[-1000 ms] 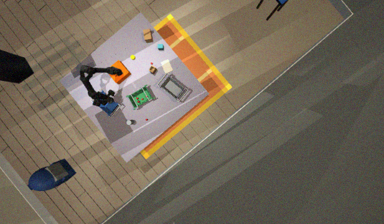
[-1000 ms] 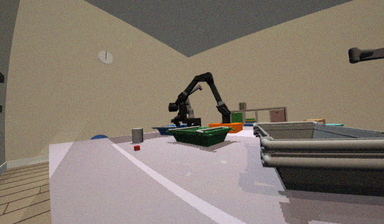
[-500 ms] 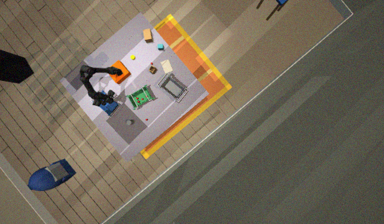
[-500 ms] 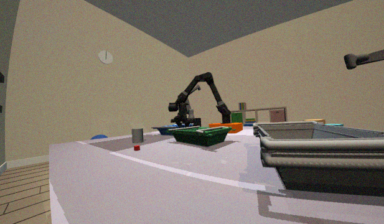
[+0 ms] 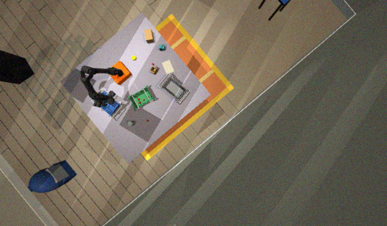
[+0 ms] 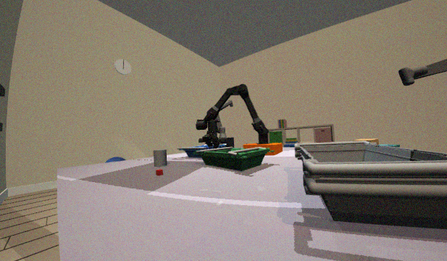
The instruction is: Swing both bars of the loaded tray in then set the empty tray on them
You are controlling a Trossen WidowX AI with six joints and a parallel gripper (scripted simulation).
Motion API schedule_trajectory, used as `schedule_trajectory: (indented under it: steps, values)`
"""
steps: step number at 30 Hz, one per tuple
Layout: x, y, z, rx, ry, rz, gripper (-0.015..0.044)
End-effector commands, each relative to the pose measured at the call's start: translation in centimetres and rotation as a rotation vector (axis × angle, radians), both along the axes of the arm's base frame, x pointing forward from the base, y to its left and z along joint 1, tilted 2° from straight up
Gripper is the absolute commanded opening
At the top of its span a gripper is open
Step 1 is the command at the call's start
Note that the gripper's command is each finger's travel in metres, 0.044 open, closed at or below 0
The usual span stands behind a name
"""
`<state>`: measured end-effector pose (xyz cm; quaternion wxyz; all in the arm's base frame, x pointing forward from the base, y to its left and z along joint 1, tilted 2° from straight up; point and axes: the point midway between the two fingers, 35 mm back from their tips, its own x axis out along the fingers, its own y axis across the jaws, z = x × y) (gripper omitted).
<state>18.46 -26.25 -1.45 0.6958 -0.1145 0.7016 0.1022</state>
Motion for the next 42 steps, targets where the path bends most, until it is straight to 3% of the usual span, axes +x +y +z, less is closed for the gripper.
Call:
schedule_trajectory:
  steps: [1, 10, 21, 35, 42]
  values:
    - [-0.1, 0.2, -0.1, 0.007, 0.005, 0.003, 0.0061]
    - [0.0, 0.0, 1.0, 0.007, 0.004, 0.003, 0.0001]
    - [0.0, 0.2, 7.9, 0.007, 0.004, 0.003, 0.0000]
    - [0.0, 0.2, 8.1, 0.007, 0.004, 0.003, 0.0000]
    - [0.5, -0.4, 10.4, 0.006, 0.004, 0.003, 0.0000]
